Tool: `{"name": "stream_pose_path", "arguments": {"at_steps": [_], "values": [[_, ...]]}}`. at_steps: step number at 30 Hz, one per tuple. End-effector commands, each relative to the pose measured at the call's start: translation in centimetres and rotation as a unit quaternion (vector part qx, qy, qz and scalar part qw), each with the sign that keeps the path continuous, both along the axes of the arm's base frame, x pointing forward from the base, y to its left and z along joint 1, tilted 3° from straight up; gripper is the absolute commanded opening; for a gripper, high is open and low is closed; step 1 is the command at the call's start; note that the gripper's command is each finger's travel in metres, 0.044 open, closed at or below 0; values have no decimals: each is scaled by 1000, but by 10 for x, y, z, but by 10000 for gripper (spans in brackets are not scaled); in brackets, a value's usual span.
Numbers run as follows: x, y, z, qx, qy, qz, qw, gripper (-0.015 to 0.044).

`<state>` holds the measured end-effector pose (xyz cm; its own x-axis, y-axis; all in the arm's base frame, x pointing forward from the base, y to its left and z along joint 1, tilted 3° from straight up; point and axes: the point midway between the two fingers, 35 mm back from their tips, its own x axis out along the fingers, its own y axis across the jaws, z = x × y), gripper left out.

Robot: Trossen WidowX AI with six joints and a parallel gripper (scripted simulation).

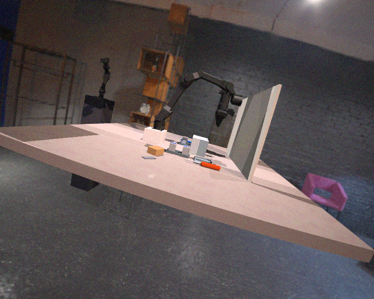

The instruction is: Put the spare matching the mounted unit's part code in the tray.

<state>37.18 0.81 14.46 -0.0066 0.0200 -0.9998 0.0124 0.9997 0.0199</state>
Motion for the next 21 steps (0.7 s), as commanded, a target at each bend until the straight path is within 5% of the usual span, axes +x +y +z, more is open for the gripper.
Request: {"name": "stream_pose_path", "arguments": {"at_steps": [1,21], "values": [[3,2,0,-21,4,16,1000,440],[-2,13,-1,-20,3,46,999,440]]}}
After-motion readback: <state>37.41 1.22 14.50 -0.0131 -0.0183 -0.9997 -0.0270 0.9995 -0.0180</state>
